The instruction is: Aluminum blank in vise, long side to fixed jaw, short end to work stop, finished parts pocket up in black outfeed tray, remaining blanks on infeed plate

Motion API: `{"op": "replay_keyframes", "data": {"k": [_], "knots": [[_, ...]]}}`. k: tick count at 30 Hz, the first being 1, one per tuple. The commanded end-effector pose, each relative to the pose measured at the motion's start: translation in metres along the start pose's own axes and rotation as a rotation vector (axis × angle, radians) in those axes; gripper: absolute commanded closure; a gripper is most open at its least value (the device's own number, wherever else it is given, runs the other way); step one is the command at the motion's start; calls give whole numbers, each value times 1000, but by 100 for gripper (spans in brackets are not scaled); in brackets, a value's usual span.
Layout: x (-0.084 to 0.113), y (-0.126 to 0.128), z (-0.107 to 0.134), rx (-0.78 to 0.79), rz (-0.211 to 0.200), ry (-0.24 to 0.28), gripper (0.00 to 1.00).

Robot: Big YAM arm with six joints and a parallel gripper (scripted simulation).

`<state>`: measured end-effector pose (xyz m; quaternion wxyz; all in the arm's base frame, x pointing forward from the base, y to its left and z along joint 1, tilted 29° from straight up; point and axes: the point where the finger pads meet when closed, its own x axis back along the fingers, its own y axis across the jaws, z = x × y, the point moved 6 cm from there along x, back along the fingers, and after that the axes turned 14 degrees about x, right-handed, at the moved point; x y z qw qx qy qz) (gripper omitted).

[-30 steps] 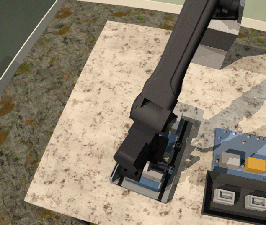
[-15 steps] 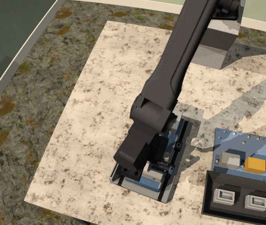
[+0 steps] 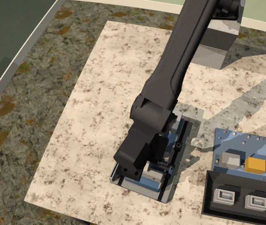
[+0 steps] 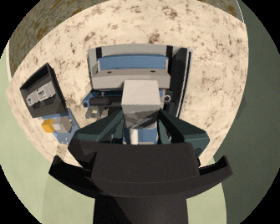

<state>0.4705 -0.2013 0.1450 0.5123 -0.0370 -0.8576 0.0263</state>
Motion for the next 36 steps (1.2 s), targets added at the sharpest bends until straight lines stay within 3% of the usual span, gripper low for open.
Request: {"op": "replay_keyframes", "data": {"k": [1,29,36], "knots": [[3,2,-6,-5,7,-18,100],[4,2,-6,-5,7,-18,100],[13,2,-6,-5,7,-18,100]]}}
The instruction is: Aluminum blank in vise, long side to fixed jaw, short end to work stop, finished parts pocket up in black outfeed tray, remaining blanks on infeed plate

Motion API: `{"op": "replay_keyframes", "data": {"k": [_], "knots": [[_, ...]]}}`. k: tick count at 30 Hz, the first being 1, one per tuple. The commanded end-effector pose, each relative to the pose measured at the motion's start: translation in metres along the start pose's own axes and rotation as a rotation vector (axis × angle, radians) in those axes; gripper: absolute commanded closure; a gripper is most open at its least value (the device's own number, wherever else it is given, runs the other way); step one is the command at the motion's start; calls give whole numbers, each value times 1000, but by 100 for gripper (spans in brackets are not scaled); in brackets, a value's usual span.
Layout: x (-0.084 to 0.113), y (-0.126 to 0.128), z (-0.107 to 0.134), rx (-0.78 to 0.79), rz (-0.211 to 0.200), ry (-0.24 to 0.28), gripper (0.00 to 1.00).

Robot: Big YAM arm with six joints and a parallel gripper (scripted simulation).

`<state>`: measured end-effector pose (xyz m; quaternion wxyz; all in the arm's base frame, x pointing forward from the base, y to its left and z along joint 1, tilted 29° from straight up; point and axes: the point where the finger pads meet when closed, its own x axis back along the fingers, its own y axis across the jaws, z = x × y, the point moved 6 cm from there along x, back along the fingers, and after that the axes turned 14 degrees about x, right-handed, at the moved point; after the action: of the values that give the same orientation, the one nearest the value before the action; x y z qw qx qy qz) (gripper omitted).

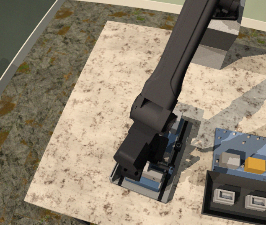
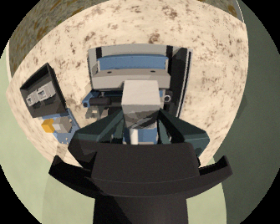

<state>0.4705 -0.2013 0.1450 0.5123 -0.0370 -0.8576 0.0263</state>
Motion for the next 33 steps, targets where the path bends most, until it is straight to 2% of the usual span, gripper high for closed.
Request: {"op": "replay_keyframes", "data": {"k": [1,24,33], "knots": [[15,2,-5,-5,7,-17,100],[56,-6,-5,0,14,-23,100],[62,-5,-8,4,15,-28,100]]}}
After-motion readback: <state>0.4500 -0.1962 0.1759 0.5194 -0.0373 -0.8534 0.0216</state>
